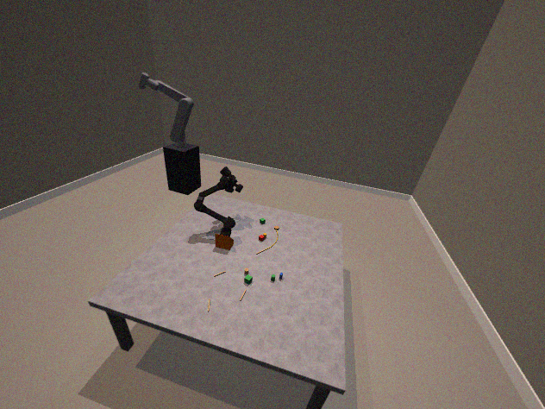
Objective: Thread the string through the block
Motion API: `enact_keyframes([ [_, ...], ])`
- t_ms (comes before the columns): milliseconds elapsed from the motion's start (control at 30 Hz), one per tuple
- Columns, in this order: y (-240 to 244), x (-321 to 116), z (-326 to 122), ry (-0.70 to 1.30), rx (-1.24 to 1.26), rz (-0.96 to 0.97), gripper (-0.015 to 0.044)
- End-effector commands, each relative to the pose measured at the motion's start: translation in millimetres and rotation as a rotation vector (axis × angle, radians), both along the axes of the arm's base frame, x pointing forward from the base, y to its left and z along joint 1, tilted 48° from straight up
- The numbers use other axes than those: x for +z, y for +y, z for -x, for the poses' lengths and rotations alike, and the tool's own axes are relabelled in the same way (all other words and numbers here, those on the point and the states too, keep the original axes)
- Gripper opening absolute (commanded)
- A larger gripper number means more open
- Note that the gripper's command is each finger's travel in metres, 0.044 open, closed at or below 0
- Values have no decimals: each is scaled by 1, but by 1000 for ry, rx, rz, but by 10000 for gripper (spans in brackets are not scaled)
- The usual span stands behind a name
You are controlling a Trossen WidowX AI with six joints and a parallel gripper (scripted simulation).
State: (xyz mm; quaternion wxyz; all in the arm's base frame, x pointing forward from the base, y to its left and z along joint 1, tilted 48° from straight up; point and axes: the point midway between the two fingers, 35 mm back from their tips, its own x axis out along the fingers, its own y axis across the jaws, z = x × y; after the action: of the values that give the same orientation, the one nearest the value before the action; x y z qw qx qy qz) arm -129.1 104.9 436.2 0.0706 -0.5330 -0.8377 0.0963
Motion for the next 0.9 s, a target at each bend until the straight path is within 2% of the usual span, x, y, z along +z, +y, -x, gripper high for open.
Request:
enact_keyframes([
  [0,0,0,0,0,0,0,426],
  [133,7,4,-13,58,-32,-6,440],
  [367,38,10,-85,331,-159,40,440],
  [467,53,4,-130,502,-234,83,440],
  [633,72,-25,-211,821,-389,174,440],
  [867,82,-80,-292,1131,-582,277,440],
])
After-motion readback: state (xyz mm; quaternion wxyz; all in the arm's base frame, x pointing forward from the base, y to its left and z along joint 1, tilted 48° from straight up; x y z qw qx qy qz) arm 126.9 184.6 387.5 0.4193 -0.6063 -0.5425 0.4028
